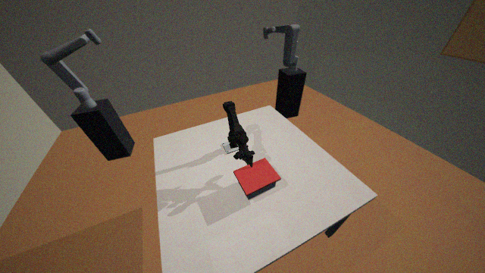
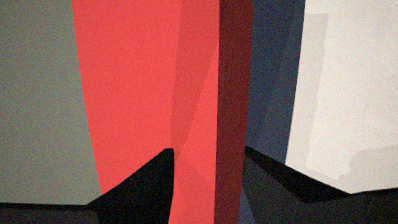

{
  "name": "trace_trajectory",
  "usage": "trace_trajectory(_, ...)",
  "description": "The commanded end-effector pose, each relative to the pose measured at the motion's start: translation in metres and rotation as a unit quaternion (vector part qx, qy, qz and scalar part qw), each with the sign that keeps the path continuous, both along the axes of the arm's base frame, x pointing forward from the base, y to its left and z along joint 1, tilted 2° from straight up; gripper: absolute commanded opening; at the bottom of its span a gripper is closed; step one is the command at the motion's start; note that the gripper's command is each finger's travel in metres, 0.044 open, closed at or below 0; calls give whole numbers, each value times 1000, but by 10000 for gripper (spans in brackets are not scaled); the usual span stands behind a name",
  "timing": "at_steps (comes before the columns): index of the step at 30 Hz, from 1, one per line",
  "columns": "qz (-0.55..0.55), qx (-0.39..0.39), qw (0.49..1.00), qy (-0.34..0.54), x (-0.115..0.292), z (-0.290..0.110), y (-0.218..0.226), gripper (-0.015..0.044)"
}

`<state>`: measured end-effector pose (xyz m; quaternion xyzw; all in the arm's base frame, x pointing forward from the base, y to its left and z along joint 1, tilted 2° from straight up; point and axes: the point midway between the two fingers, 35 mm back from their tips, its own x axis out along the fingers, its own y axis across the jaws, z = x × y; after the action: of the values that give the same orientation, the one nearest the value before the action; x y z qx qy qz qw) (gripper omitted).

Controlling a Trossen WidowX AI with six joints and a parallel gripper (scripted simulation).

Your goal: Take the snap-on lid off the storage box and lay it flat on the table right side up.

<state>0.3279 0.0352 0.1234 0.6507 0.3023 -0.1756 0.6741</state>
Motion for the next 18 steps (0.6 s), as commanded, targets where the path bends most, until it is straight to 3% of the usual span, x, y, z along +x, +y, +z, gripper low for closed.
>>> trace_trajectory(1,1,0,1000,-1,0,2,0,0)
trace_trajectory(18,1,0,1000,-1,0,5,-1,0)
